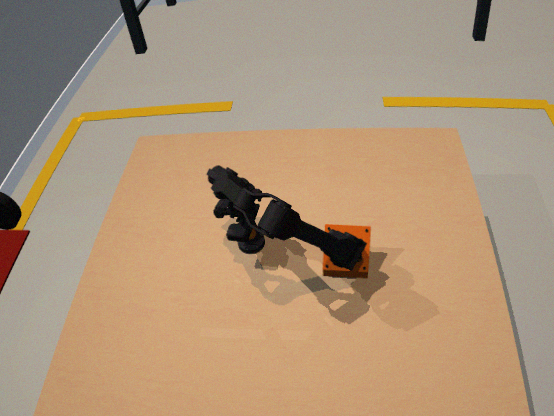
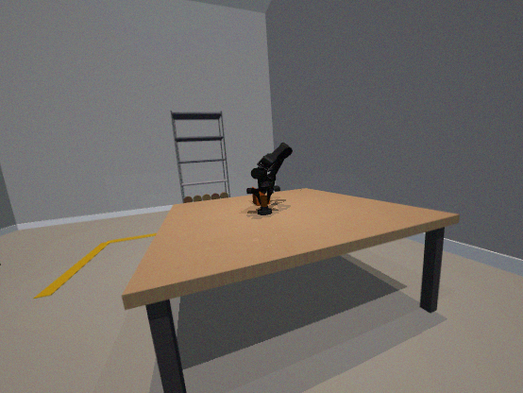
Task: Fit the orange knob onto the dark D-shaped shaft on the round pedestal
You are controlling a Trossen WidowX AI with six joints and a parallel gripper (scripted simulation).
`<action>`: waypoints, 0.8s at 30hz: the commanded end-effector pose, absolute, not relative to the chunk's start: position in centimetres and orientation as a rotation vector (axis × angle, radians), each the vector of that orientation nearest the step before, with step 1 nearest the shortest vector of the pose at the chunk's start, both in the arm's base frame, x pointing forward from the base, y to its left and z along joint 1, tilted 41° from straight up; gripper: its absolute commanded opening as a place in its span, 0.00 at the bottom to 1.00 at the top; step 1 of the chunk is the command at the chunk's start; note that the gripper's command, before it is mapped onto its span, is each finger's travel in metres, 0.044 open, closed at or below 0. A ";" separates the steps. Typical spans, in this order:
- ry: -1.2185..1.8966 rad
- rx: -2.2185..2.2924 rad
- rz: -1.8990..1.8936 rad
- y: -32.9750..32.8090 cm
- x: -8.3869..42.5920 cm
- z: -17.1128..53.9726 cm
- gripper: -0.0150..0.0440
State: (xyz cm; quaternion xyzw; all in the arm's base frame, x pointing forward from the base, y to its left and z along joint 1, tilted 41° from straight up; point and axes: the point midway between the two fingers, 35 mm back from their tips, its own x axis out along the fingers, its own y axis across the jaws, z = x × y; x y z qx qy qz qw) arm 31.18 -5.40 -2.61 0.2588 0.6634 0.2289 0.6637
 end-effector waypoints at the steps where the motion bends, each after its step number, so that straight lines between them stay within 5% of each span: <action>1: 1.499 0.585 0.517 -5.4 31.2 -2.6 0.25; 7: 1.499 0.585 0.517 -5.4 31.2 -2.6 0.25; 24: 1.499 0.585 0.517 -5.4 31.2 -2.6 1.00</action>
